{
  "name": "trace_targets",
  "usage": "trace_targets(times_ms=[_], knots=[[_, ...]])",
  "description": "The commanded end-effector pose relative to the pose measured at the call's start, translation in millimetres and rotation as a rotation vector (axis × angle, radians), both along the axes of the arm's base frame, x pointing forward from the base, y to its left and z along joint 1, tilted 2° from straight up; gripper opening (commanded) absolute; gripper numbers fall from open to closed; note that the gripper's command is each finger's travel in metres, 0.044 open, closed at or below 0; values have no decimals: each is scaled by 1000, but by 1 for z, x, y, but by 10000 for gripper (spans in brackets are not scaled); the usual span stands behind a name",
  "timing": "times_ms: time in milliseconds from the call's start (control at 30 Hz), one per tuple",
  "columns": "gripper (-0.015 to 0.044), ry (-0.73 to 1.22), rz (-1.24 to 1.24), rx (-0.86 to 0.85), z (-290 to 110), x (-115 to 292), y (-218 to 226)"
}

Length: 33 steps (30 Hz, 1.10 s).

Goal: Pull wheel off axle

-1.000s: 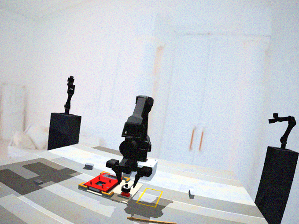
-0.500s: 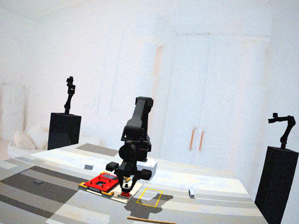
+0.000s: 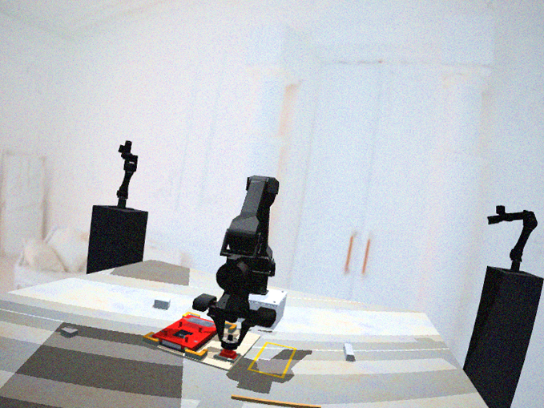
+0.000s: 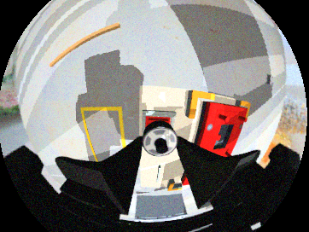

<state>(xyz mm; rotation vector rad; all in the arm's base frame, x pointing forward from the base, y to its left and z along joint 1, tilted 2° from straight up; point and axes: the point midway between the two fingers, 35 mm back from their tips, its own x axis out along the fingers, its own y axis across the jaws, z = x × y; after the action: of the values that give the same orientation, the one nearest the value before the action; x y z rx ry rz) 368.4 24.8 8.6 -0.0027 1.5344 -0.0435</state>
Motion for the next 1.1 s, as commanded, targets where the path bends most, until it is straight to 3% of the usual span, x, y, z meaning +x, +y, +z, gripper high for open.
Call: trace_targets(times_ms=[0, 1067], knots=[[0, 0, 1, 0, 2, 0, 0], [0, -4, 1, 0, 12, 0, 1]])
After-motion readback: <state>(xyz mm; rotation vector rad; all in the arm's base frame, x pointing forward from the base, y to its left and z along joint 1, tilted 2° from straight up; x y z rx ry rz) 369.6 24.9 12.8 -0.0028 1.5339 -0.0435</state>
